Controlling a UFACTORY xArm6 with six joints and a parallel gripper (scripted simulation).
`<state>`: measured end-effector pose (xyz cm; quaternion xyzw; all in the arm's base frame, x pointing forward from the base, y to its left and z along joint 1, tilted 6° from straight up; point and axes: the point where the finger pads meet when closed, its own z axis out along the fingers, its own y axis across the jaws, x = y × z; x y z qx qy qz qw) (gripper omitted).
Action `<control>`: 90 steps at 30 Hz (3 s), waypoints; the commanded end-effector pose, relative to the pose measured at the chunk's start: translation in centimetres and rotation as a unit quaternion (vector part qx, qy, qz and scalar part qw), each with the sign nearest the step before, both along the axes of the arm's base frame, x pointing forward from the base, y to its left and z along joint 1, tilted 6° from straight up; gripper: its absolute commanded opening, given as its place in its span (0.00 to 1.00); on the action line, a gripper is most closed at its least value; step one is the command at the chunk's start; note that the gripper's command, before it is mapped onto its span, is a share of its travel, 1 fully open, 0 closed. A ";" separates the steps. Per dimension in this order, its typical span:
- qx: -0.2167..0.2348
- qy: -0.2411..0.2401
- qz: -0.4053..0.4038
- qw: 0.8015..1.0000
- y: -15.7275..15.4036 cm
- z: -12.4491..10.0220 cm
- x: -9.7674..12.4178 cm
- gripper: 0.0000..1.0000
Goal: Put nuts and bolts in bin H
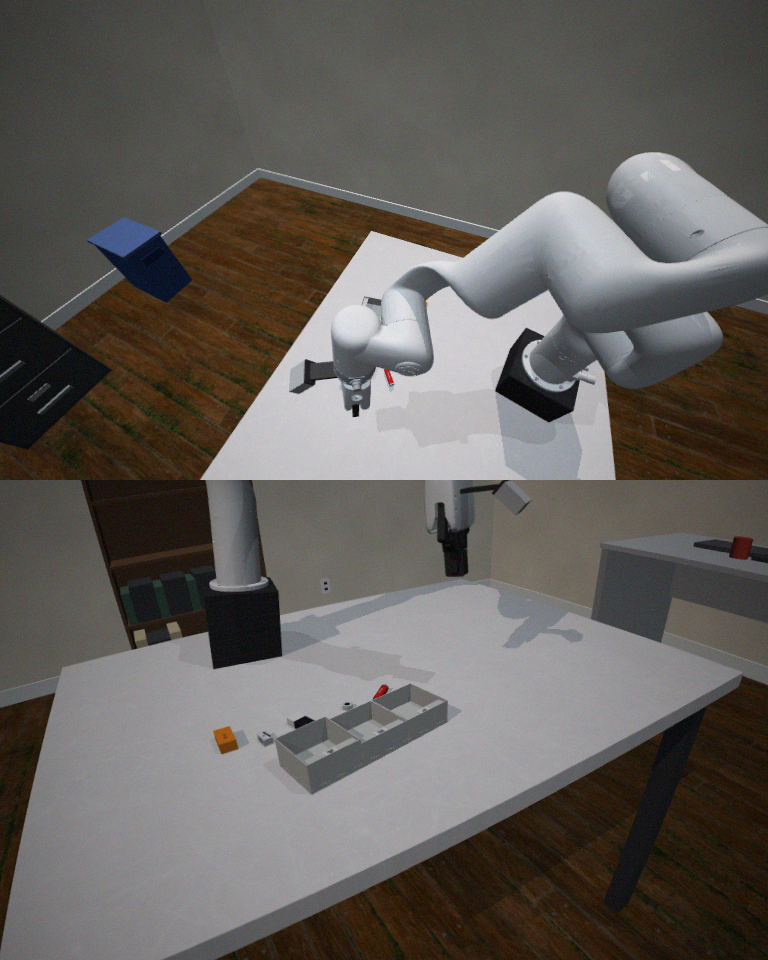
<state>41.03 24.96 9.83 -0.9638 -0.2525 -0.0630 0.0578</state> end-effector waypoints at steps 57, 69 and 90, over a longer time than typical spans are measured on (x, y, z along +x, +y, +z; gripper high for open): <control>-0.009 0.065 -0.263 0.963 -26.7 -2.2 -3.0 0.07; -0.009 0.065 -0.263 0.963 -26.7 -2.2 -3.0 0.07; -0.013 0.058 -0.201 0.978 -29.3 -12.7 7.1 0.07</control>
